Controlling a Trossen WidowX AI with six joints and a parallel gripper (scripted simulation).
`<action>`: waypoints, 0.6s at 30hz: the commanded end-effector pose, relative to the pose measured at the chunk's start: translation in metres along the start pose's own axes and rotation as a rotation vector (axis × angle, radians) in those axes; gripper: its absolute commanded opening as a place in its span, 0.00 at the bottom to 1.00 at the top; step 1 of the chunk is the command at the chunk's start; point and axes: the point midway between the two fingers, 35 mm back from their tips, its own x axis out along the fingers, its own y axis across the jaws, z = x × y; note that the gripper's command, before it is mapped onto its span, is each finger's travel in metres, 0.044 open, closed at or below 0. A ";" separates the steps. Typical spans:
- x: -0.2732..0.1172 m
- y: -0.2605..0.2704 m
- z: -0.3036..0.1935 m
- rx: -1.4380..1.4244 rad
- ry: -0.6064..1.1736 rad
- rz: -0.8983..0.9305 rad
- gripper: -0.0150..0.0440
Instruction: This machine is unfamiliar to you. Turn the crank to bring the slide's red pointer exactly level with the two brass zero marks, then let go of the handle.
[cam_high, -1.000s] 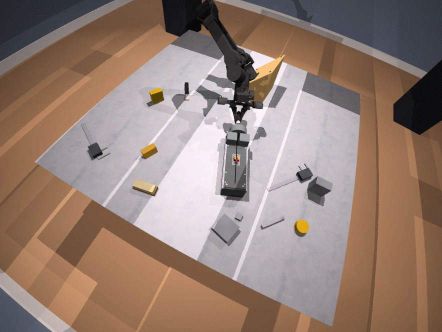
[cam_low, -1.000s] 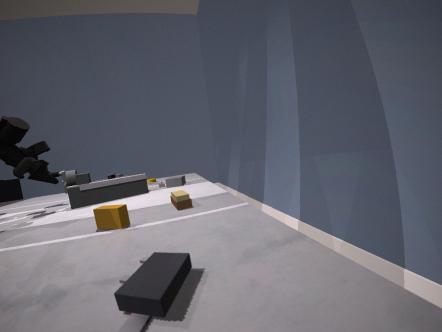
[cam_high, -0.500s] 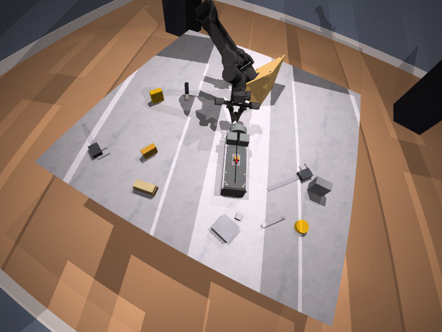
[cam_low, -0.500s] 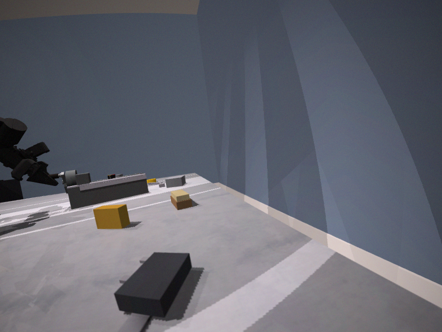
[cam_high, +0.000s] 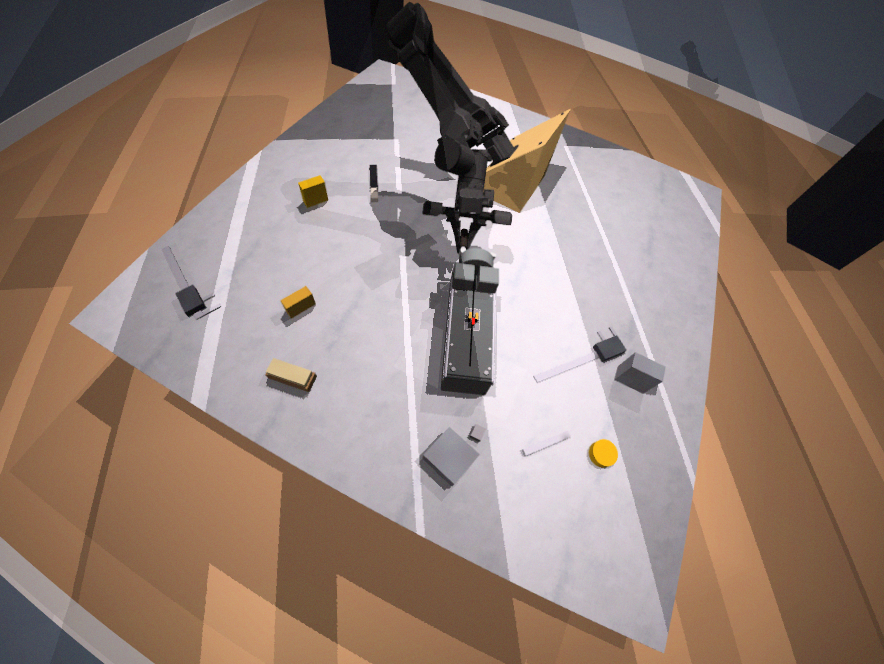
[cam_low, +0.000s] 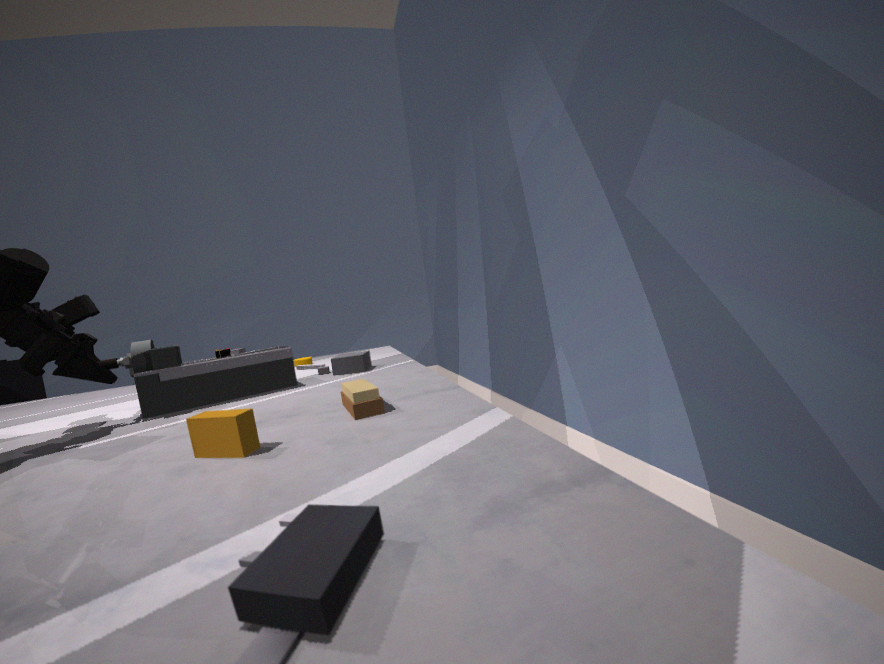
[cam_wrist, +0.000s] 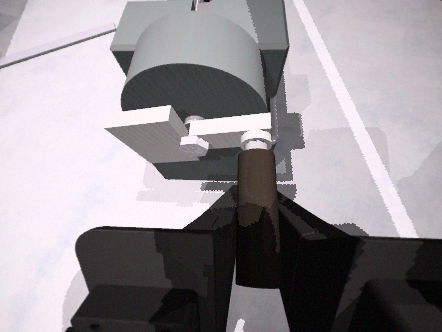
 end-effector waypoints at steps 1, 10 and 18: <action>0.006 -0.002 -0.006 0.006 0.007 -0.003 0.25; 0.017 0.003 -0.017 0.006 0.007 -0.004 0.25; 0.023 0.013 -0.024 0.006 0.007 -0.003 0.25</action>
